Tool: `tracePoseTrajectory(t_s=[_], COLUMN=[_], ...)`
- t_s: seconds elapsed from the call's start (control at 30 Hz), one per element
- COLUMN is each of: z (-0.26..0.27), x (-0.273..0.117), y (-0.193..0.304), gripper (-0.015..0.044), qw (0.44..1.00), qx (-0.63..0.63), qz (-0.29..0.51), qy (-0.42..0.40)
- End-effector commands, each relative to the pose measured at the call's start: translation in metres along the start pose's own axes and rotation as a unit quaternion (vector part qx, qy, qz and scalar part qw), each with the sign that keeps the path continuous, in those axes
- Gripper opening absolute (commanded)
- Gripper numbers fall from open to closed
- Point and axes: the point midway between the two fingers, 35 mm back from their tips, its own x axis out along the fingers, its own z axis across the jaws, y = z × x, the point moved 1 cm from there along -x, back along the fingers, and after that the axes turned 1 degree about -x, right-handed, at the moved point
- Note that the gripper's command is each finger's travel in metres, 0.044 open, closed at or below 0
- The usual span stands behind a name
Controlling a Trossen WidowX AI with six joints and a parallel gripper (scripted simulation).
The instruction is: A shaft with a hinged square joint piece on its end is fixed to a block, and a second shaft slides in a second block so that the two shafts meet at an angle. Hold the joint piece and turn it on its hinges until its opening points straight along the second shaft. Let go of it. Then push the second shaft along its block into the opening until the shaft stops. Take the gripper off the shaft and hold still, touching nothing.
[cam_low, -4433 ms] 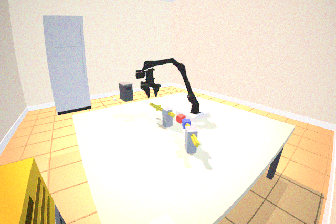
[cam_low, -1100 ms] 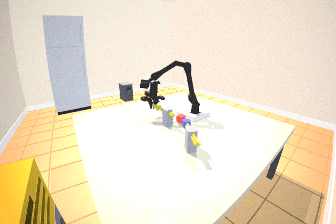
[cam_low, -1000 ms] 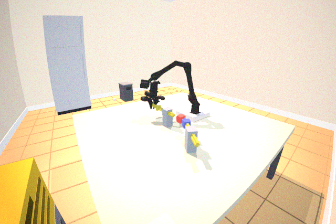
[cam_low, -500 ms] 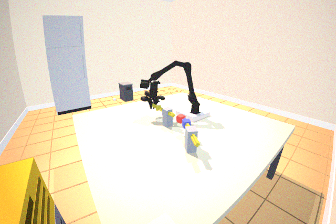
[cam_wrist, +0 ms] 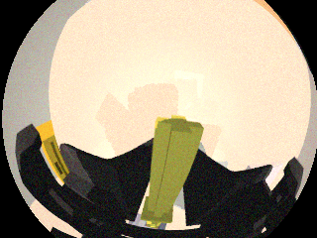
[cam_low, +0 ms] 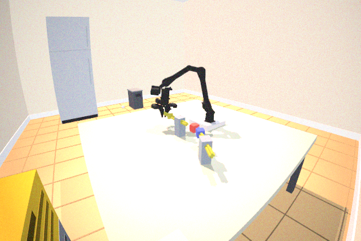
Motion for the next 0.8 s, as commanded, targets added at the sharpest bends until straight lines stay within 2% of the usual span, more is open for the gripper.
tracePoseTrajectory(t_s=[0.0,0.77], z=[0.0000,0.0007], x=[0.0000,0.0006], y=[0.0000,0.0005], gripper=[0.0067,0.0067], qw=[1.000,0.998], qx=[0.000,0.002], qz=[0.000,0.001], qy=[0.000,0.060])
